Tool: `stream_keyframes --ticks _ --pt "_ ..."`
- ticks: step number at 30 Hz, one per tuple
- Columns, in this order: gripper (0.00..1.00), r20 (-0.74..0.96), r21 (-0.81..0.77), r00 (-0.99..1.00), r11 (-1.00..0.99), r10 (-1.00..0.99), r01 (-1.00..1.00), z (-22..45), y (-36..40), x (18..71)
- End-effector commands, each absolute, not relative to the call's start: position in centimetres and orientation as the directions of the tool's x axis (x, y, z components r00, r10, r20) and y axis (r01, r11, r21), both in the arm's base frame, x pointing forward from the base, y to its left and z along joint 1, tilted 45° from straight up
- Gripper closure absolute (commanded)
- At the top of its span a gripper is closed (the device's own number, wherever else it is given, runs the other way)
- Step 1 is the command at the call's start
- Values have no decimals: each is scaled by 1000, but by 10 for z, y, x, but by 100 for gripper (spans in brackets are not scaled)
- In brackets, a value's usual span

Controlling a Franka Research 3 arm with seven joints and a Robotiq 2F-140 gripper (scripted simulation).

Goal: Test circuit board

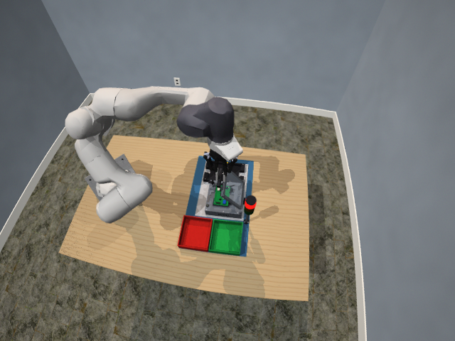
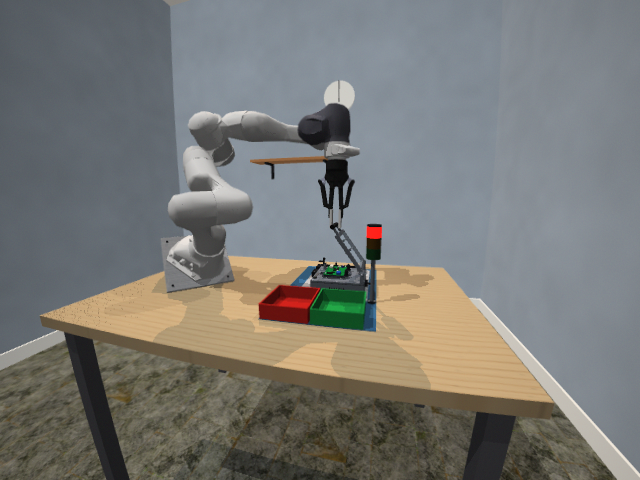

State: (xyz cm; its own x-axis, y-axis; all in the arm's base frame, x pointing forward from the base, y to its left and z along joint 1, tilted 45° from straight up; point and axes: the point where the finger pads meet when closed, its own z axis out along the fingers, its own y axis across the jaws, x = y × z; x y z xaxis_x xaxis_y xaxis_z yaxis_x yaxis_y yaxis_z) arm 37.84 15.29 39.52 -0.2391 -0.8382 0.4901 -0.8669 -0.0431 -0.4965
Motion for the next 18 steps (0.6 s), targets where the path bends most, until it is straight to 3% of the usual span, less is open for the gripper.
stream_keyframes --ticks 1,18 --pt "84 488 -509 -238 -52 -840 -859 400 156 382" --pt "84 488 -509 -238 -52 -840 -859 400 156 382"
